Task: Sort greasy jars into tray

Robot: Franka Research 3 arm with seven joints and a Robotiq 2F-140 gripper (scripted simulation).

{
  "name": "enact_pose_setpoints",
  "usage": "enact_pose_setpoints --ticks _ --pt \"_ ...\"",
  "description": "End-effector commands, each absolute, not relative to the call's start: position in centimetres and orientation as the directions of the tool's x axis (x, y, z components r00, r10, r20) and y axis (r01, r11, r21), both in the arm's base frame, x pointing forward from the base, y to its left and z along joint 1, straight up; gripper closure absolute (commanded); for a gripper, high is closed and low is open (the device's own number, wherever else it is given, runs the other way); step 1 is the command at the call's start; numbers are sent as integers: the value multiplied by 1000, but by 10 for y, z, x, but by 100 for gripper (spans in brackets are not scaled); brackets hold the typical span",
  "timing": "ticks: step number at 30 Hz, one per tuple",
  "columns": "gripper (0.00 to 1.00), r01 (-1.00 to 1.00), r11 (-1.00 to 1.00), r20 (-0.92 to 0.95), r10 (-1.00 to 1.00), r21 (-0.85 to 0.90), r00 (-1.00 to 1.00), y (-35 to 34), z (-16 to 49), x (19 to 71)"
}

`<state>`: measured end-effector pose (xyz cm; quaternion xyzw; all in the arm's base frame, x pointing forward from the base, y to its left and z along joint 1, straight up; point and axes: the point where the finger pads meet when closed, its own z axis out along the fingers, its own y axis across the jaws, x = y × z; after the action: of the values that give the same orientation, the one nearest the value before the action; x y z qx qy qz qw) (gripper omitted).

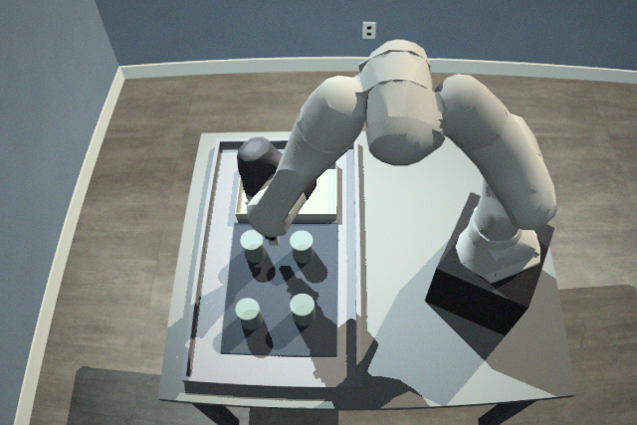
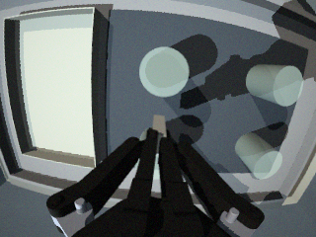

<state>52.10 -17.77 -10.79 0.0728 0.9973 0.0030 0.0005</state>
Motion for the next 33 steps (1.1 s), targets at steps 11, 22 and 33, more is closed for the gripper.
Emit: enact_pose_setpoints --ticks 11,22,33 --pt "100 143 990 -3 143 7 -990 -178 -107 521" --pt "100 143 990 -3 143 7 -990 -178 -84 521" --pt "100 143 990 -3 143 7 -990 -170 -31 522"
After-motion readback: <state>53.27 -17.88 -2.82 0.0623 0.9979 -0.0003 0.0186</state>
